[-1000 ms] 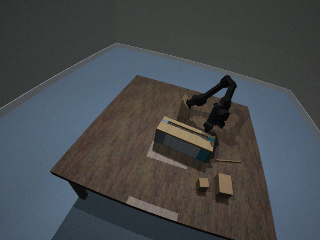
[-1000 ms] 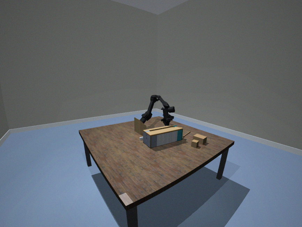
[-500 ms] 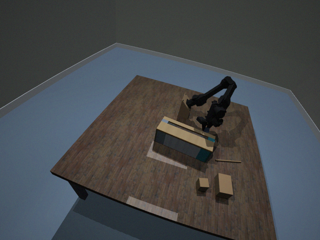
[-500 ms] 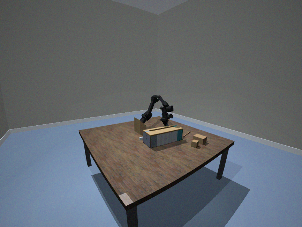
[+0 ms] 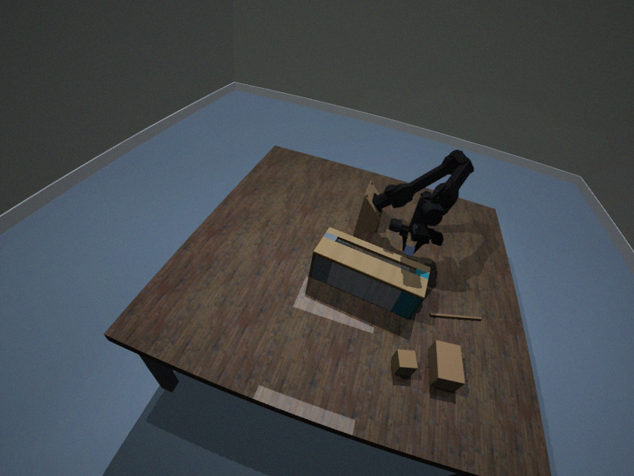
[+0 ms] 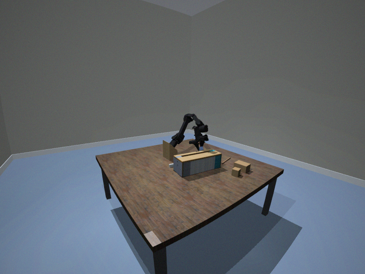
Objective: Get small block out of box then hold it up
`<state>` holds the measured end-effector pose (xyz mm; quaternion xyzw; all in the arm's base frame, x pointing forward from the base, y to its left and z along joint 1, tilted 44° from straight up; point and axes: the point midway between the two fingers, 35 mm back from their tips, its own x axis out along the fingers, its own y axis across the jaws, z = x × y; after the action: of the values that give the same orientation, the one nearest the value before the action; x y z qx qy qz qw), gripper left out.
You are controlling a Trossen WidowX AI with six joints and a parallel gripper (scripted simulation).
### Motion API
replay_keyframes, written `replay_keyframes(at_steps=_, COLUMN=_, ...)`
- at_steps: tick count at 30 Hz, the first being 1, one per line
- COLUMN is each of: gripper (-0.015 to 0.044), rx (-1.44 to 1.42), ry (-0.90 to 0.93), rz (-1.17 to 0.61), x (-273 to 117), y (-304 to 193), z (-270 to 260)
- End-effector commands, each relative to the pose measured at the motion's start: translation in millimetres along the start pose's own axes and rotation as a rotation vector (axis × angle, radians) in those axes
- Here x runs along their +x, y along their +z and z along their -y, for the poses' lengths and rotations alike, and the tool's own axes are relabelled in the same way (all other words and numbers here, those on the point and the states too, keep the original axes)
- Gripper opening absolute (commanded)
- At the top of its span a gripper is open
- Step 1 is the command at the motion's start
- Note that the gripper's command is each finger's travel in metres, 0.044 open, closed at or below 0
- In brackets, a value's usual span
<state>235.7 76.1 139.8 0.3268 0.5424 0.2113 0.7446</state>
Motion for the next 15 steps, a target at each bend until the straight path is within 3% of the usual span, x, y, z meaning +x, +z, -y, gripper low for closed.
replay_keyframes(at_steps=1, gripper=0.0, rx=0.198, ry=0.018, rz=0.0, x=-4, y=0, z=3)
replay_keyframes(at_steps=15, gripper=0.0, rx=0.815, ry=0.072, rz=-0.015, x=-17, y=-1, z=10)
